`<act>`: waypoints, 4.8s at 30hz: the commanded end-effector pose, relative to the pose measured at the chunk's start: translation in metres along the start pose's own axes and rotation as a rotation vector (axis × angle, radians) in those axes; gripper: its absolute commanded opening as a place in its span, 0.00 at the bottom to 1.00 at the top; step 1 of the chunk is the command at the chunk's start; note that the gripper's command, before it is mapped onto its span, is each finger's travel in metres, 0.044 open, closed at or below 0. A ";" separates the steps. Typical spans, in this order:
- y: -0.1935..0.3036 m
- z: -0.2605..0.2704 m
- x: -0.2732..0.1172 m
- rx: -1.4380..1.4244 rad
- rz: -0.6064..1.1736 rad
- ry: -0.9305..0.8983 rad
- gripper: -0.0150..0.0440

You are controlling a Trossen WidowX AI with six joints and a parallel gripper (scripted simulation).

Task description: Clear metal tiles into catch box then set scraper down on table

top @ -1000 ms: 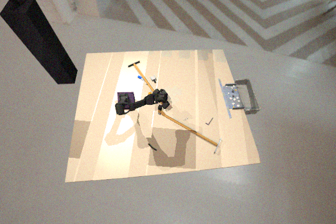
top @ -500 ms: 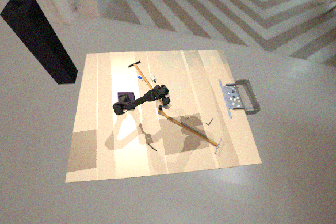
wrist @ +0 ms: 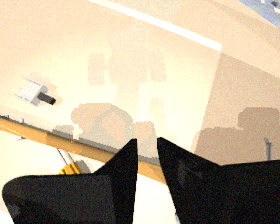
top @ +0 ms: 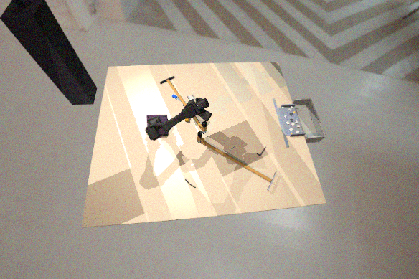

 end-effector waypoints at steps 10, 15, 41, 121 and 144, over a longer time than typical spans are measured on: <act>-0.031 0.054 0.005 -0.314 0.057 -0.151 0.25; -0.039 0.076 0.005 -0.440 0.086 -0.206 0.25; -0.053 0.177 -0.010 -1.072 0.289 -0.454 0.25; 0.024 0.220 0.118 -1.196 0.350 -0.499 0.25; 0.007 0.210 0.129 -1.196 0.349 -0.497 0.25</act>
Point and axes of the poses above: the point midway between the two fingers, 35 mm back from their tips, its own x axis out along the fingers, its own z axis across the jaws, y = z × x, the point moved 1 cm from there along -x, back along the fingers, and after that the axes turned 13 degrees about -x, right-handed, at the moved point
